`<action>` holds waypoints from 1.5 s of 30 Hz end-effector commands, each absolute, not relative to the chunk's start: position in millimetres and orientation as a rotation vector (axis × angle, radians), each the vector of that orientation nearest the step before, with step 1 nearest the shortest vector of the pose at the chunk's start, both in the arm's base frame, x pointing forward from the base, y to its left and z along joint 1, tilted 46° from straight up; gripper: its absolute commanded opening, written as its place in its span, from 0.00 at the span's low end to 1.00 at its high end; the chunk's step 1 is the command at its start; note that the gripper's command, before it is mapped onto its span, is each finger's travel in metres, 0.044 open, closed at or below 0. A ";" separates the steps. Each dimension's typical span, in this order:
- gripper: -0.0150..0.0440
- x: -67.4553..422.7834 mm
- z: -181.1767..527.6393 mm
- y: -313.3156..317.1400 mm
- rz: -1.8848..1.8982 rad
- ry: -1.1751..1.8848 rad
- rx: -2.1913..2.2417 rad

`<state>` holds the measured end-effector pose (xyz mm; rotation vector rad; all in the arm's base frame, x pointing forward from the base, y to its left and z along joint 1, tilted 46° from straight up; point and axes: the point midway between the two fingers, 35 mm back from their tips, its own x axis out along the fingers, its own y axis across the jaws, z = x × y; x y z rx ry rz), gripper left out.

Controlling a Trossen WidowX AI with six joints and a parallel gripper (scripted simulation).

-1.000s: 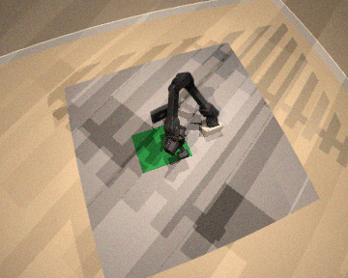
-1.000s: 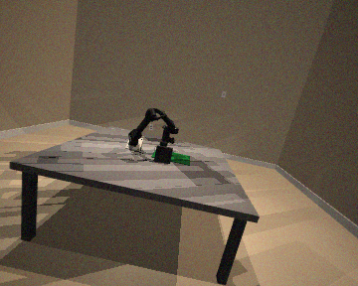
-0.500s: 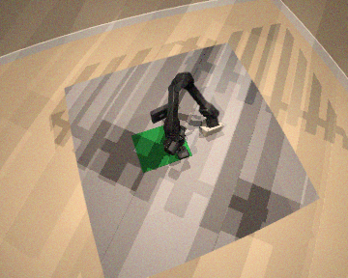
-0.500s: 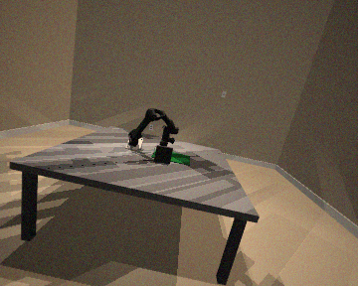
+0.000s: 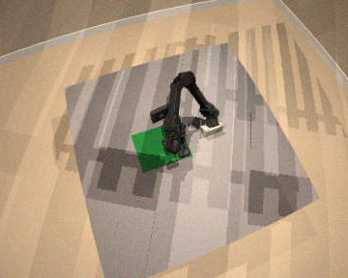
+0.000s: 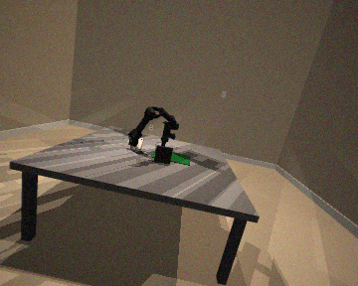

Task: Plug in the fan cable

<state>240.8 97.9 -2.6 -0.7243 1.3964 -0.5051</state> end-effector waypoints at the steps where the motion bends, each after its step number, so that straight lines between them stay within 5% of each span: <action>1: 0.25 239.3 7.9 106.4 -0.507 1.396 -0.714; 45: 0.25 247.0 36.9 78.2 0.634 1.634 -1.819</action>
